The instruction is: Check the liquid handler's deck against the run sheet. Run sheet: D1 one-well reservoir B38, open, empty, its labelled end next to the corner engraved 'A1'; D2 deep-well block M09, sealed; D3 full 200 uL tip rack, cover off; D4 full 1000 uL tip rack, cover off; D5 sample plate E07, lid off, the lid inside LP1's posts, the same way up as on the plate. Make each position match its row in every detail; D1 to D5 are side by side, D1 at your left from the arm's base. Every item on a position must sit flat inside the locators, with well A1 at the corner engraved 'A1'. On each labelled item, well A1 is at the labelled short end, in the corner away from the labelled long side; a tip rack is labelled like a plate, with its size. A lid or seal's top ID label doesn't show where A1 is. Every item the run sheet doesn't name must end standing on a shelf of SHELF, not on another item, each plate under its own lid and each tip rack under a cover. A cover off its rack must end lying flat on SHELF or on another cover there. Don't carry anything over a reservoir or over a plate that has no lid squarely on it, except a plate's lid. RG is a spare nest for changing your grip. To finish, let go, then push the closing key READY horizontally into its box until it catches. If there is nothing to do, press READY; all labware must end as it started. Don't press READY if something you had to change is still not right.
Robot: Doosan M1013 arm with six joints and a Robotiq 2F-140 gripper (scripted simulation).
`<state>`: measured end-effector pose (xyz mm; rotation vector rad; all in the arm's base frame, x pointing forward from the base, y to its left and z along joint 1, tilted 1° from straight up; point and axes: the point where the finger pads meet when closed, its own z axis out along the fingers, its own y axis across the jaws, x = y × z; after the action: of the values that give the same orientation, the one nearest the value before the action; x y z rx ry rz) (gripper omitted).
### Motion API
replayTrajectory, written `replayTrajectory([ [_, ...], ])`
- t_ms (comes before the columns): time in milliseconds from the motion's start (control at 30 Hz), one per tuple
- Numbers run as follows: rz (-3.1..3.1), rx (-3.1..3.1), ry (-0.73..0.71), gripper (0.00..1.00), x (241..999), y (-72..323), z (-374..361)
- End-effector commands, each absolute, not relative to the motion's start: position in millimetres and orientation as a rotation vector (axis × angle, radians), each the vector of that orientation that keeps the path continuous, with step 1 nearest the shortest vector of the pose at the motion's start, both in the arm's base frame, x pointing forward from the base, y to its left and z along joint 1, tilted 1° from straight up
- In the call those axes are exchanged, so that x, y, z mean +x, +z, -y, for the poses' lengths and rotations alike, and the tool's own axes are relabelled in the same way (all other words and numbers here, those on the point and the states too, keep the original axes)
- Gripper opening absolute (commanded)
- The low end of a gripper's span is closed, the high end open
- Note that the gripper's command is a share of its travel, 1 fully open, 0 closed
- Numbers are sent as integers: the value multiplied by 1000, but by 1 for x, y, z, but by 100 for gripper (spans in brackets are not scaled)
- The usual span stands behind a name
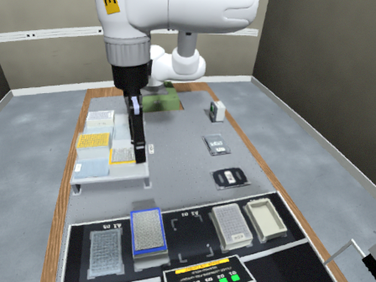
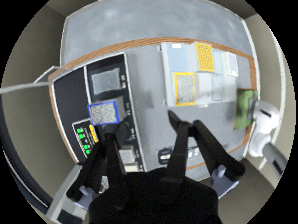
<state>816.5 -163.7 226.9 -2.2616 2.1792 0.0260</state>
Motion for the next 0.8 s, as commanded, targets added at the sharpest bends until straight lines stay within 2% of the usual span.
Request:
replayTrajectory([
  [0, -2277, -2161, 16, 66, 816, 227, 167],
  [767, -2317, -2116, 18, 66, 819, 228, 106],
])
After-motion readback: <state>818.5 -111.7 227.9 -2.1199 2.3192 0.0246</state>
